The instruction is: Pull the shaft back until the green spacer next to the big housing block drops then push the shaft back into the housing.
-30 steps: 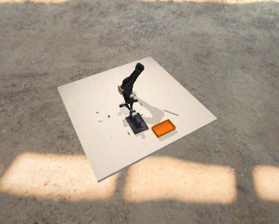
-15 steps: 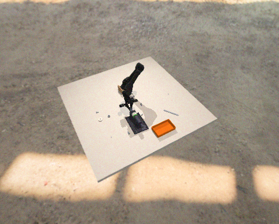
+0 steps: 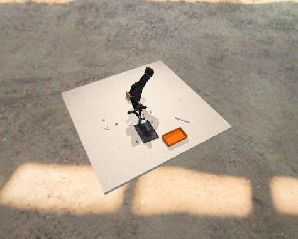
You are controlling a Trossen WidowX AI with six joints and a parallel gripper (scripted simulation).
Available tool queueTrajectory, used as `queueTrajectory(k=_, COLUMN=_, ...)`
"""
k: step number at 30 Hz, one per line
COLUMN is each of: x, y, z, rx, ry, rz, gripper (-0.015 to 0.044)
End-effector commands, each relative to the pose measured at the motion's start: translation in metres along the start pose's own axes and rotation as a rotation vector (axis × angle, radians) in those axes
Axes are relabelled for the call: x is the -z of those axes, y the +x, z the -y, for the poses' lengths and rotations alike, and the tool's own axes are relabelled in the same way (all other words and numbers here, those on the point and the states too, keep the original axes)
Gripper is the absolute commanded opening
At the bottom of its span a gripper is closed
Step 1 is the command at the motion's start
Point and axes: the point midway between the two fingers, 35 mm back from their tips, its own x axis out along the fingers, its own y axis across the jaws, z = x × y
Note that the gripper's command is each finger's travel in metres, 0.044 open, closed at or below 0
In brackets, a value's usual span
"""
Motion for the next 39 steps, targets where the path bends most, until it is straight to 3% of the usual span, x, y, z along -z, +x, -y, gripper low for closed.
queueTrajectory(k=1, x=0.0007, y=-0.0006, z=-0.0005, rx=-0.003, ry=-0.005, rz=0.000, gripper=0.0000)
queueTrajectory(k=39, x=0.0040, y=-0.0039, z=-0.0004, rx=-0.003, ry=-0.005, rz=0.000, gripper=0.0000)
